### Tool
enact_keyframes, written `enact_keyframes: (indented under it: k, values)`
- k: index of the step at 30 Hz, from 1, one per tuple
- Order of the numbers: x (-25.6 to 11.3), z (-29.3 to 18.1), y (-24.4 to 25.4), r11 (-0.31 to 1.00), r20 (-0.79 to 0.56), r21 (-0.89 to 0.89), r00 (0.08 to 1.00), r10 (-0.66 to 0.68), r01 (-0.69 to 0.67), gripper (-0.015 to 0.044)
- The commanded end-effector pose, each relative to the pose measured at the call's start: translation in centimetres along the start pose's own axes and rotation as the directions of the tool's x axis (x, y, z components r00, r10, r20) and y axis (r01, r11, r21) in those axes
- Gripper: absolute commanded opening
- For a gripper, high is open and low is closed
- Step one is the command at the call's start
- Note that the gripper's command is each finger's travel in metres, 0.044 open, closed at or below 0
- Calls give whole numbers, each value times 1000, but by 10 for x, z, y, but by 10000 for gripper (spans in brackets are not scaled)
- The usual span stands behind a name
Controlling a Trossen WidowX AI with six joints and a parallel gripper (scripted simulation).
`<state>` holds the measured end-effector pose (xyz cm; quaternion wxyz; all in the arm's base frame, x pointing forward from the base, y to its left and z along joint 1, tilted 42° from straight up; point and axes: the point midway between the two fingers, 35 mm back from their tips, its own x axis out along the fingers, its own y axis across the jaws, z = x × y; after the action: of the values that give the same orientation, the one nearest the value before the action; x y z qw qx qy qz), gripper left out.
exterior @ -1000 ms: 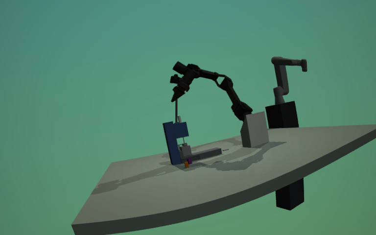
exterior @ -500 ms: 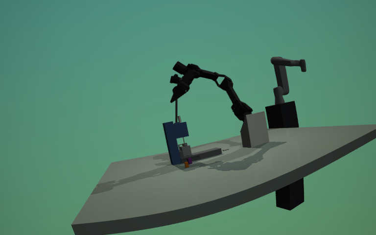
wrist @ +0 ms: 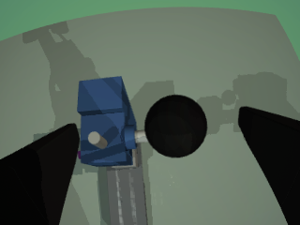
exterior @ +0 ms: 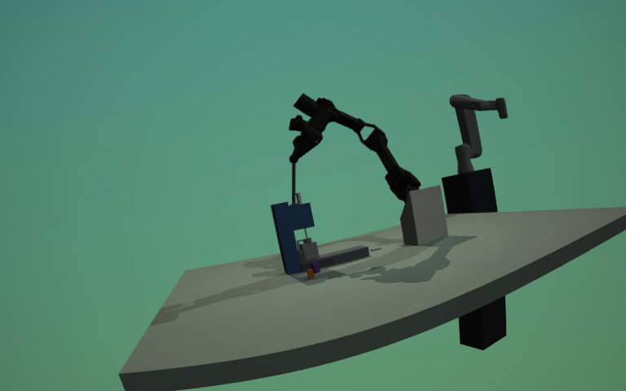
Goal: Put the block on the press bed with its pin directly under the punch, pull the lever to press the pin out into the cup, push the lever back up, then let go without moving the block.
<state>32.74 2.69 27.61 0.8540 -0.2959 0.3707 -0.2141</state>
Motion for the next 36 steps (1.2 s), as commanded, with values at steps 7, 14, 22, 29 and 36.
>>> enact_keyframes:
  k: [7,14,22,29,36]
  values:
    - [-52,-1,-4,1000,22,3,1000,-7,7,440]
    - [-85,-1,-1,997,15,-77,1000,-11,12,440]
    - [-85,-1,-1,997,15,-77,1000,-11,12,440]
    - [-85,-1,-1,997,15,-77,1000,-11,12,440]
    - [-85,-1,-1,997,15,-77,1000,-11,12,440]
